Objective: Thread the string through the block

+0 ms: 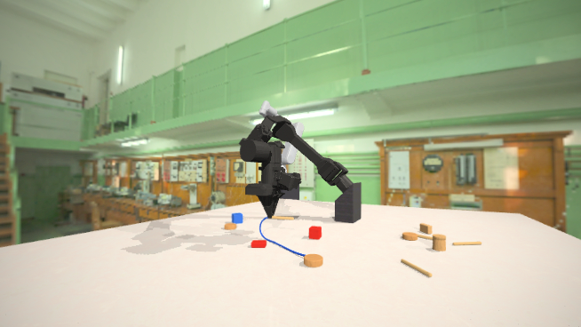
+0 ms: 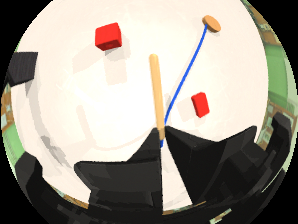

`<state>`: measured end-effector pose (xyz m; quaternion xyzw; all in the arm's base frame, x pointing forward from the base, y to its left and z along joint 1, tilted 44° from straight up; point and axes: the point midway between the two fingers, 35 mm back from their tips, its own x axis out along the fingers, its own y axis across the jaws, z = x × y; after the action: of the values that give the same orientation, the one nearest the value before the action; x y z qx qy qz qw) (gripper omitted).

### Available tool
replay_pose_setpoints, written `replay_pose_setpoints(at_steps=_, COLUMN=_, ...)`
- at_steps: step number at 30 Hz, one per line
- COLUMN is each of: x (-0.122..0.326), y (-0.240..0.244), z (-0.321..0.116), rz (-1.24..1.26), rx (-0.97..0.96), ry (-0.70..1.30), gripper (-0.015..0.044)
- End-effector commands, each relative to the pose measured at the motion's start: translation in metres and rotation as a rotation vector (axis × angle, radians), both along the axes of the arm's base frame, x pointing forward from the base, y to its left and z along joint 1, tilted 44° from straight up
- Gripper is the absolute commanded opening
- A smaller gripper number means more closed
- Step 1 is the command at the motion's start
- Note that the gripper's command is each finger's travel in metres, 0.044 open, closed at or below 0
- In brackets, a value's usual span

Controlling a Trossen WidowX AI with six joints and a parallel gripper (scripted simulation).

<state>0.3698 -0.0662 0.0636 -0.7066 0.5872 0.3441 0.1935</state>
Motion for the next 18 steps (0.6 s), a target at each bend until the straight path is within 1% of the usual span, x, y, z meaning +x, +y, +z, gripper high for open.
replay_pose_setpoints(at_steps=1, x=0.002, y=-0.005, z=0.005, rz=0.001, rx=-0.007, ry=0.004, gripper=0.0000)
replay_pose_setpoints(at_steps=18, x=0.008, y=-0.020, z=0.020, rz=0.001, rx=-0.009, ry=0.002, gripper=0.0000)
